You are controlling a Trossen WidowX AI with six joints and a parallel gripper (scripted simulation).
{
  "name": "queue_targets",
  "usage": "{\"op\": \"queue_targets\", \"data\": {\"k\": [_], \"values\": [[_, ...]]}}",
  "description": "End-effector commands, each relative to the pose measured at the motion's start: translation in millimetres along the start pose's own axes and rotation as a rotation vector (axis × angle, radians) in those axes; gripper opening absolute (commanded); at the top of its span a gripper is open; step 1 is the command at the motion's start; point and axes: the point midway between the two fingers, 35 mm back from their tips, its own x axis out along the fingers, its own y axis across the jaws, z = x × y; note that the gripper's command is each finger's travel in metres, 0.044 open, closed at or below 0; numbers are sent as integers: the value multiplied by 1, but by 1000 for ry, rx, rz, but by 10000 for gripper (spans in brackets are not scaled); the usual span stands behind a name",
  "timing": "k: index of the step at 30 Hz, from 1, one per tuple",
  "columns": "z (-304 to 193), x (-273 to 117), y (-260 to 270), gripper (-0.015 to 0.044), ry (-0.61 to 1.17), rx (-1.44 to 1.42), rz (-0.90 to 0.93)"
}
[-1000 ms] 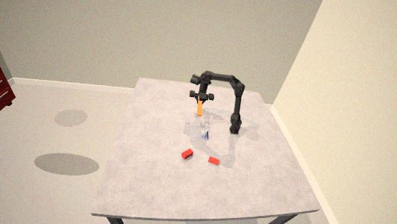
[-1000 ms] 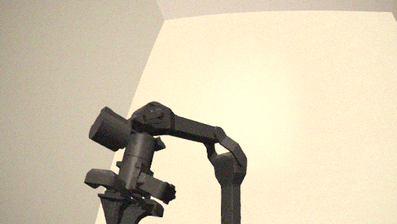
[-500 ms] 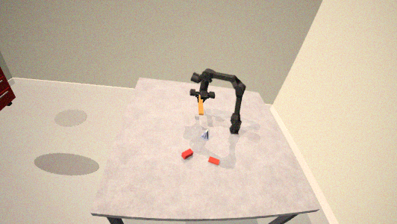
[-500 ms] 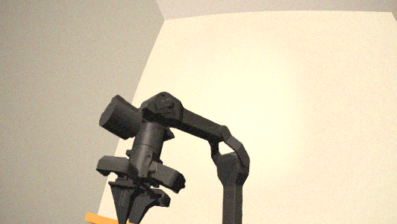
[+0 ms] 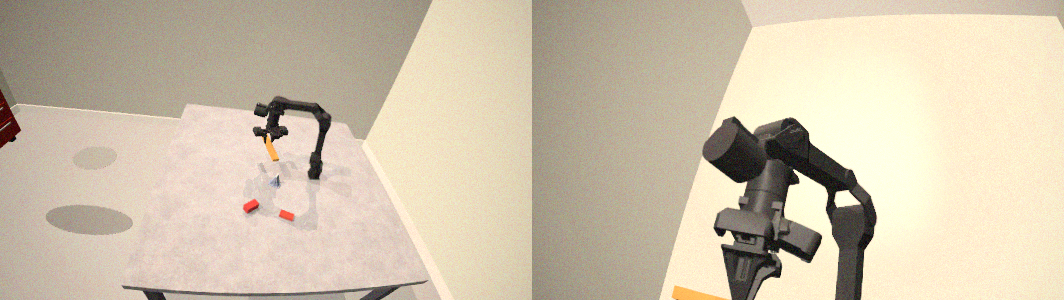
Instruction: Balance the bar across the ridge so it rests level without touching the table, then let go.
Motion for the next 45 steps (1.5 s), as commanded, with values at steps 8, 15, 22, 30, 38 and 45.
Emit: {"op": "queue_targets", "data": {"k": [8, 15, 22, 30, 38, 45], "values": [[45, -2, -9, 0, 2, -223, -3], [72, -2, -13, 0, 0, -361, -3], [100, -2, -15, 0, -2, -501, -4], [132, -1, -16, 0, -4, -662, -5], [162, -1, -17, 0, -6, -806, -7], [173, 0, -18, 0, -7, -851, -7]]}}
